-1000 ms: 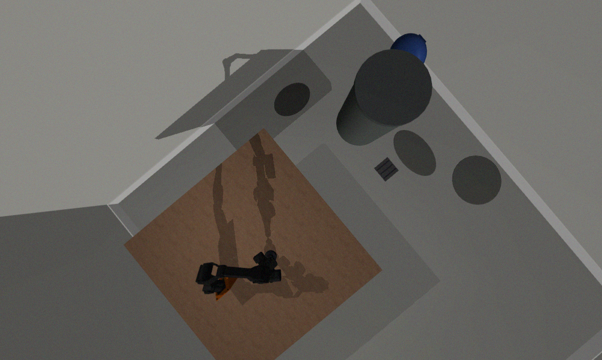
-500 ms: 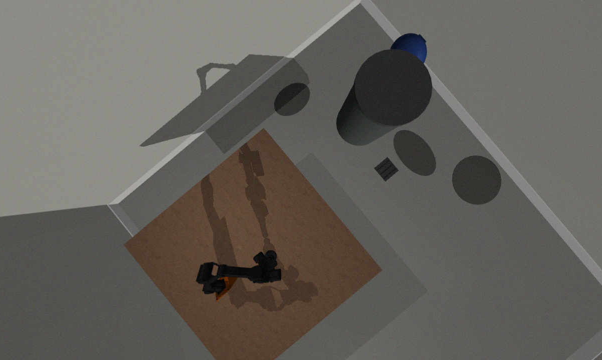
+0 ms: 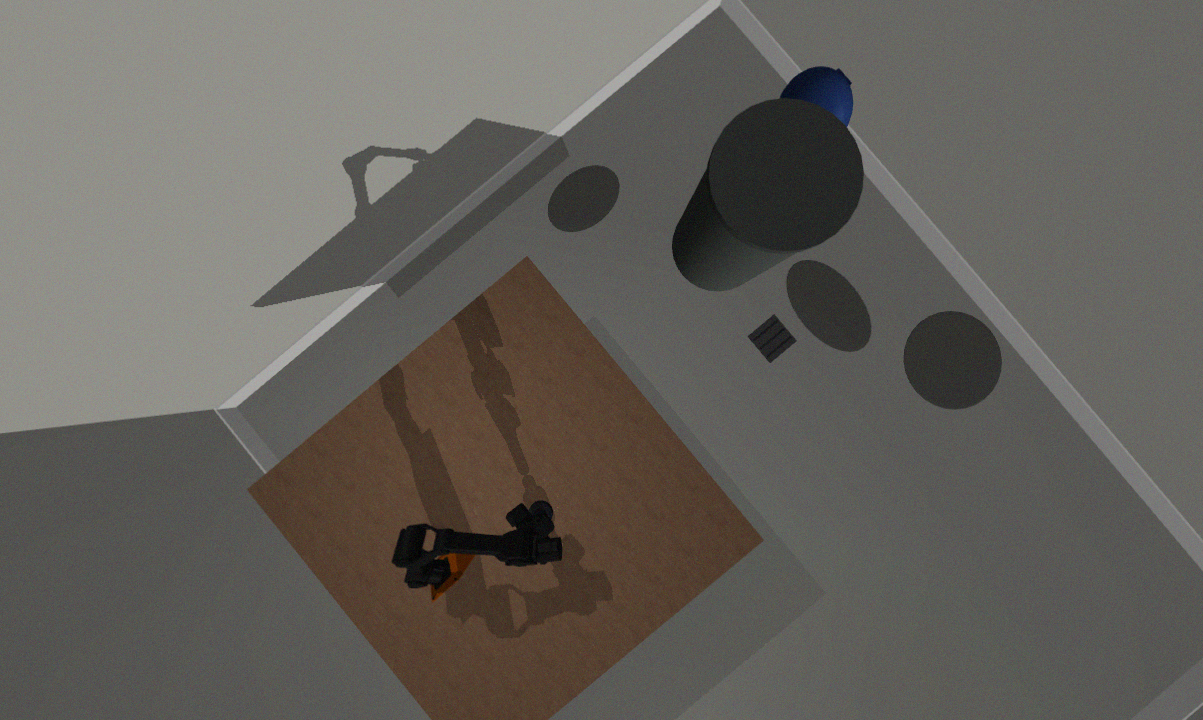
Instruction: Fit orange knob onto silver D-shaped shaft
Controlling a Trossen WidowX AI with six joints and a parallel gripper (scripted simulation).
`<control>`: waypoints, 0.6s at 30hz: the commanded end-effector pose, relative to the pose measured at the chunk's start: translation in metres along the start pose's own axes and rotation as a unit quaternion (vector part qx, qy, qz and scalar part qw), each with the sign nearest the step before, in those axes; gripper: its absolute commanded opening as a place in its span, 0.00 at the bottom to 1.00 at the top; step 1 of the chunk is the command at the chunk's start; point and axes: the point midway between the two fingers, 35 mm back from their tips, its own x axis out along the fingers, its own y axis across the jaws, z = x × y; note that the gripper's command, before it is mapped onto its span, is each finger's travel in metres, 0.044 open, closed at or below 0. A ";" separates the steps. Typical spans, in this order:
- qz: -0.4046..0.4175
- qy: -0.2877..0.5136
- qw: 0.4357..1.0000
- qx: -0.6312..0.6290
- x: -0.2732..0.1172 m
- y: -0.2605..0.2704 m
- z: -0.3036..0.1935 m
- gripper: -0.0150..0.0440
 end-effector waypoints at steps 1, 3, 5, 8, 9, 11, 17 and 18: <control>0.001 -0.002 1.000 -0.008 0.000 0.000 0.001 0.25; 0.001 -0.002 1.000 -0.008 0.000 0.000 0.001 0.25; 0.001 -0.002 1.000 -0.008 0.000 0.000 0.001 0.25; 0.001 -0.002 1.000 0.004 0.001 0.000 0.000 0.25; 0.001 -0.002 1.000 0.017 0.001 0.000 0.000 0.25; 0.001 -0.002 1.000 0.022 0.001 0.000 0.000 0.25; 0.001 -0.002 1.000 0.009 0.001 0.000 -0.001 0.25; 0.001 -0.002 1.000 0.009 0.001 0.000 -0.001 0.25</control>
